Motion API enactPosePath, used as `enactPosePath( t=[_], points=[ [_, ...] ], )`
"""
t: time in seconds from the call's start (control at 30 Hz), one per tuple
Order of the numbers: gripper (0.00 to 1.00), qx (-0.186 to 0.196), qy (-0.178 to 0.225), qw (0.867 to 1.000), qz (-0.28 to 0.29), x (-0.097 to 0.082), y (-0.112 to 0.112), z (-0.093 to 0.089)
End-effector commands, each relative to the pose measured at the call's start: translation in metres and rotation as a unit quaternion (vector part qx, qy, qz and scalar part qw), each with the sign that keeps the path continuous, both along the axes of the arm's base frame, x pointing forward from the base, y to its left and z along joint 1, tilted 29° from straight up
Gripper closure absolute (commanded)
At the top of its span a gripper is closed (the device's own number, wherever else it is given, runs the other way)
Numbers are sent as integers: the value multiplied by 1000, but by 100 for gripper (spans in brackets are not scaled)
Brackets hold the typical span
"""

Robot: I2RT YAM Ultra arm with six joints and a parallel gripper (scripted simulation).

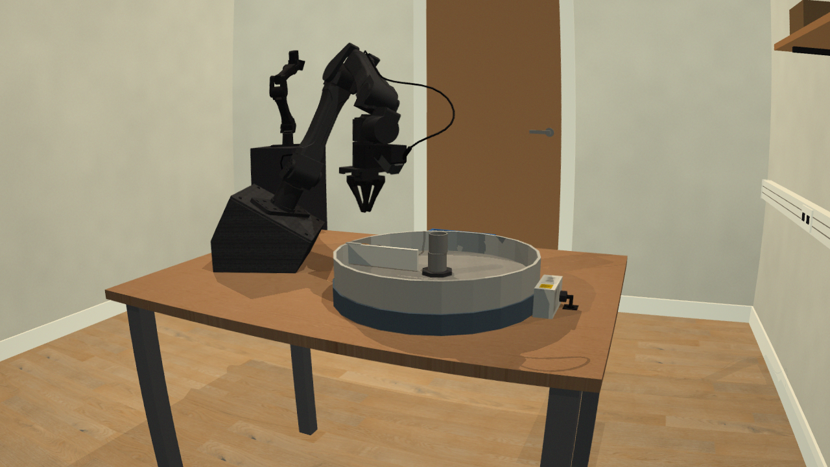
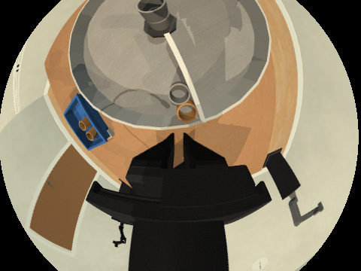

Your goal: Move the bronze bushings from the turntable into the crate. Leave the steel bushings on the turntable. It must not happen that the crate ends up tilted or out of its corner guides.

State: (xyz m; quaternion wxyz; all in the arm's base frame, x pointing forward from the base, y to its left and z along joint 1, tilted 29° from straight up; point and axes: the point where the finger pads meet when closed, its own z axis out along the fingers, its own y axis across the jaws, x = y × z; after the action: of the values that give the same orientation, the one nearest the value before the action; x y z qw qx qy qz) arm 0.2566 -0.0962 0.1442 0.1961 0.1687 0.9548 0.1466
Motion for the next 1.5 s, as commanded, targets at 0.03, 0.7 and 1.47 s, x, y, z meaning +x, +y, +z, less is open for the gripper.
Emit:
enactPosePath(
  t=[0.03, 0.7, 1.47],
  points=[
    [87, -14, -28, 1000, -3, 7, -9, 16],
    [87, -14, -28, 1000, -3, 7, -9, 16],
    [87, -14, -28, 1000, -4, 8, -9, 16]
  ],
)
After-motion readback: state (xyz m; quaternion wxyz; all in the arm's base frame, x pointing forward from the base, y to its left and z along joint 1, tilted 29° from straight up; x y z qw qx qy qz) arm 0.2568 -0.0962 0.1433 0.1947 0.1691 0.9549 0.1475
